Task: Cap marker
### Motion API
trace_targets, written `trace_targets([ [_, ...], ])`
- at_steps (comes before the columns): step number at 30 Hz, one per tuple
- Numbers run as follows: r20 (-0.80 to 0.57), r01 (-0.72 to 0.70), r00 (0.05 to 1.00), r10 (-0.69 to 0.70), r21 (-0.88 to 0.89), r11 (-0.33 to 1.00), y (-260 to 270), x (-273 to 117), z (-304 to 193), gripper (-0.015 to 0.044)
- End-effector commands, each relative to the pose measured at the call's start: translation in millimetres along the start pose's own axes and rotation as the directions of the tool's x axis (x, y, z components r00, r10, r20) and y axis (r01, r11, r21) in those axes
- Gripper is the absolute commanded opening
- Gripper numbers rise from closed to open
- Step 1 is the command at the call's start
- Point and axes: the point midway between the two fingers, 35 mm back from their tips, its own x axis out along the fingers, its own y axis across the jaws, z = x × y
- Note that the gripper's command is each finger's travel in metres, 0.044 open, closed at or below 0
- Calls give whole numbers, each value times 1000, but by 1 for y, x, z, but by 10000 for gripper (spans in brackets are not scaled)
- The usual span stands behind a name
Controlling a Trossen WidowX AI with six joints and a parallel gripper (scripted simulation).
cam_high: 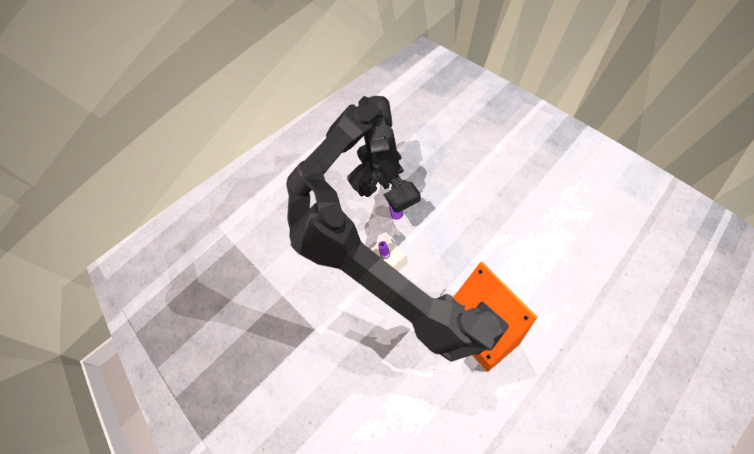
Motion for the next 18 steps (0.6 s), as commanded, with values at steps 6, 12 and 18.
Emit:
trace_targets([
  [6, 8, 2, 1000, -2, 9, 1000, 2, 16, -3, 257],
  [12, 8, 2, 1000, -2, 9, 1000, 2, 26, -3, 257],
  [18, 8, 2, 1000, -3, 9, 1000, 1, 35, -3, 257],
])
